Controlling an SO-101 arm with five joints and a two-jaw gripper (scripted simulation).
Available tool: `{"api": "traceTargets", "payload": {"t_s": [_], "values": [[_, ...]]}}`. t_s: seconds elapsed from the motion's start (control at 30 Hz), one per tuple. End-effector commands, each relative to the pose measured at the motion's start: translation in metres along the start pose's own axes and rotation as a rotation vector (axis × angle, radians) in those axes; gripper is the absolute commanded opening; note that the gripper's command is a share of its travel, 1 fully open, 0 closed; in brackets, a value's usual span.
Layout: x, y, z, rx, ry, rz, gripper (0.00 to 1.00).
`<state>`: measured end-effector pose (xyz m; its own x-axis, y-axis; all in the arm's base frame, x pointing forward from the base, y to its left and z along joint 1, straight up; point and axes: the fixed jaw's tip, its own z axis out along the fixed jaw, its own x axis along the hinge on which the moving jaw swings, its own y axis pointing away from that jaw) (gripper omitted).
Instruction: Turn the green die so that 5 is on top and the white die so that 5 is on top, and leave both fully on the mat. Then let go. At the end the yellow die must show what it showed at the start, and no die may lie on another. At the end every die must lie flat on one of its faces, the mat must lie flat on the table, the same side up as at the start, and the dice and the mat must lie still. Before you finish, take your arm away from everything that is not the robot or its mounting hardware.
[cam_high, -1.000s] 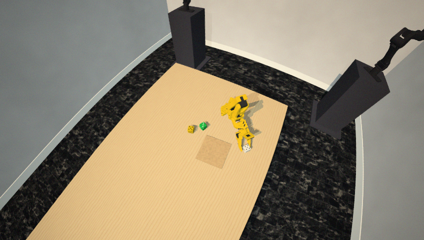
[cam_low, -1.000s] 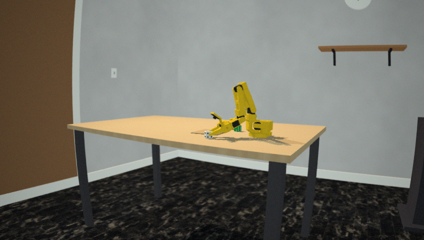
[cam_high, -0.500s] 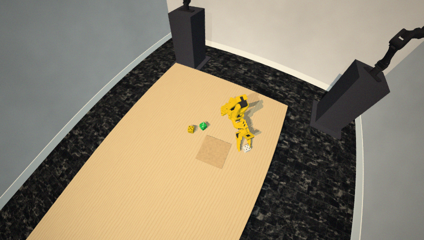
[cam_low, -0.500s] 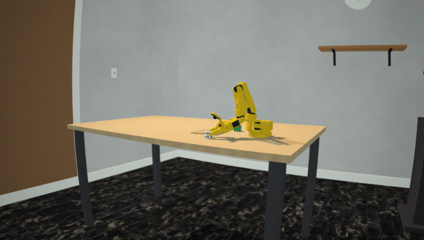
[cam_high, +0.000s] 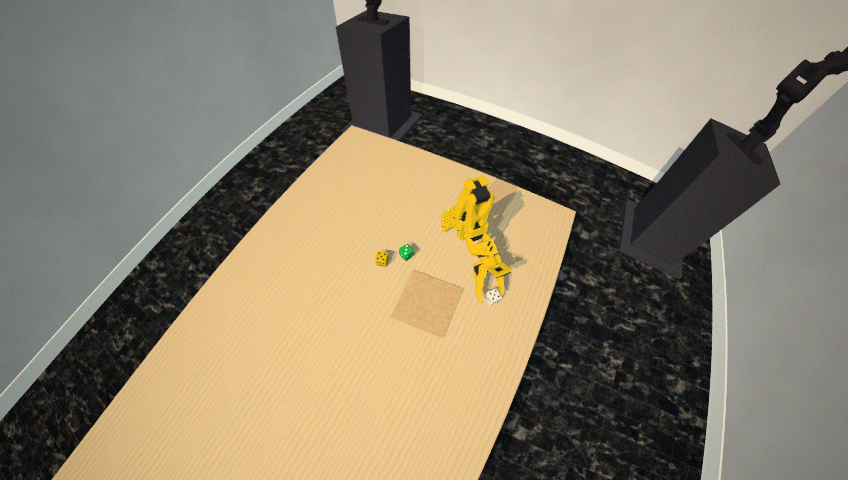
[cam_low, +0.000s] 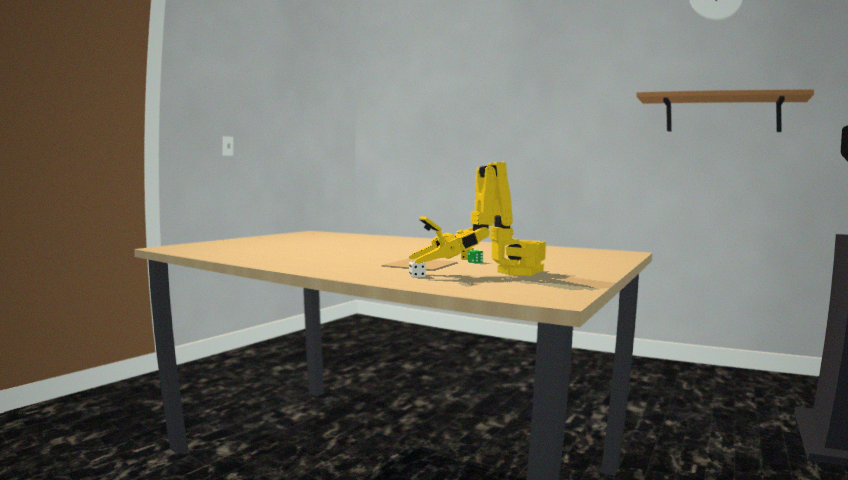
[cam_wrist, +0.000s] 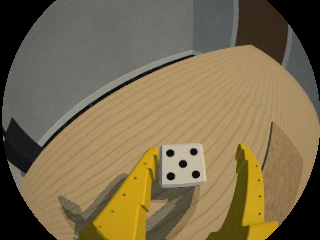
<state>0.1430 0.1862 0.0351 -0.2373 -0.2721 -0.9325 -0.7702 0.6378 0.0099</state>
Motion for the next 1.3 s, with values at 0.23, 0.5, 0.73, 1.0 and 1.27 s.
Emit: {"api": "traceTargets", "payload": {"t_s": [0.23, 0.5, 0.73, 1.0, 1.27], "values": [[-0.030, -0.001, -0.012, 0.006, -0.006, -0.006, 0.36], [-0.034, -0.001, -0.016, 0.006, -0.006, -0.006, 0.36], [-0.034, -0.001, -0.016, 0.006, -0.006, -0.006, 0.36], [-0.034, -0.001, -0.016, 0.006, -0.006, -0.006, 0.36], [-0.036, -0.001, -0.016, 0.006, -0.016, -0.006, 0.36]]}}
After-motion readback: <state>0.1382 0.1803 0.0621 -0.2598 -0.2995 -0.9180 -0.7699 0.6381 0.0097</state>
